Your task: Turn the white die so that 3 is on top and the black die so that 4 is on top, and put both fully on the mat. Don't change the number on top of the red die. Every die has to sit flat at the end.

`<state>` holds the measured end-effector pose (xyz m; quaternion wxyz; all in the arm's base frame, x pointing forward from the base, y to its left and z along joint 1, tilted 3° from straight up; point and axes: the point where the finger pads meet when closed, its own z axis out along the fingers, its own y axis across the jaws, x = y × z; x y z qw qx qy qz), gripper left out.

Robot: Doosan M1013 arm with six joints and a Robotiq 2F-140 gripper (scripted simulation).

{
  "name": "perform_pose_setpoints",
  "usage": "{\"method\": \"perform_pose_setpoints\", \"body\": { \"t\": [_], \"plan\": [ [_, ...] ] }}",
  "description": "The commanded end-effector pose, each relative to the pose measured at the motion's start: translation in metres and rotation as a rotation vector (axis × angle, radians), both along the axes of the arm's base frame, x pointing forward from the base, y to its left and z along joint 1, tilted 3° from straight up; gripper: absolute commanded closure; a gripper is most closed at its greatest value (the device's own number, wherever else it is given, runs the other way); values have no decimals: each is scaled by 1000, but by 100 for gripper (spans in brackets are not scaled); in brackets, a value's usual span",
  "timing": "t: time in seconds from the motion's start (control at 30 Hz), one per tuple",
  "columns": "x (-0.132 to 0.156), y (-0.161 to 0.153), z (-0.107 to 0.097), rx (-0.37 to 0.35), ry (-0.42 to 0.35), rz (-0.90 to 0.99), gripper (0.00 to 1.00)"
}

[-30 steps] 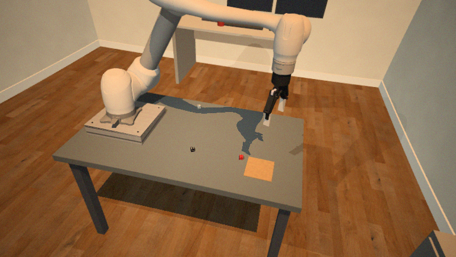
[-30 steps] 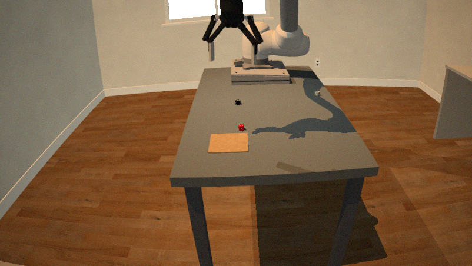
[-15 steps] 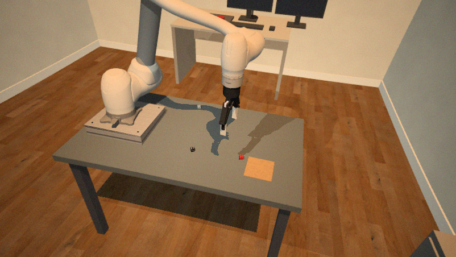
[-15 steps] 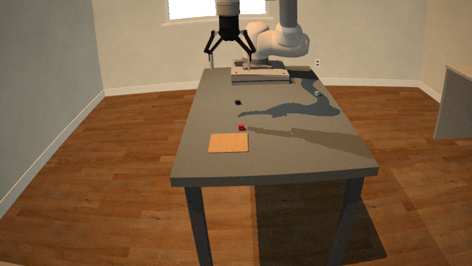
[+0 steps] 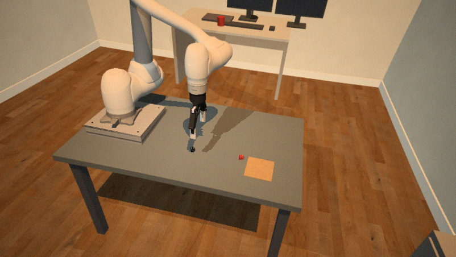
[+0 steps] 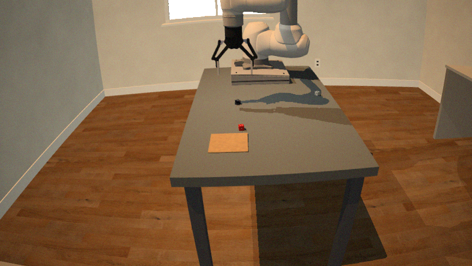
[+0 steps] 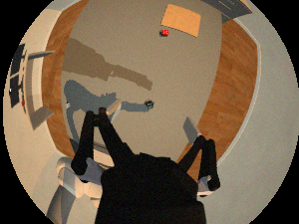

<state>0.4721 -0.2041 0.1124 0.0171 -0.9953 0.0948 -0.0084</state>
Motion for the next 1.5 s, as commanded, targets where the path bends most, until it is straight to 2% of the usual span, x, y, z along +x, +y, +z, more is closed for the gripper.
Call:
{"method": "perform_pose_setpoints", "body": {
  "t": [0.0,0.63,0.73,0.9,0.97,1.17,1.27,1.47],
  "plan": [
    [-22,9,-10,7,-5,17,0],
    [-23,9,-15,7,-6,18,0],
    [-23,10,-27,7,-6,18,0],
    [-23,11,-62,7,-6,18,0],
    [-23,11,-62,7,-6,18,0],
    [-22,12,-97,7,-6,18,0],
    [-22,13,-105,7,-6,18,0],
    [-22,13,-106,7,-6,18,0]
  ]
}}
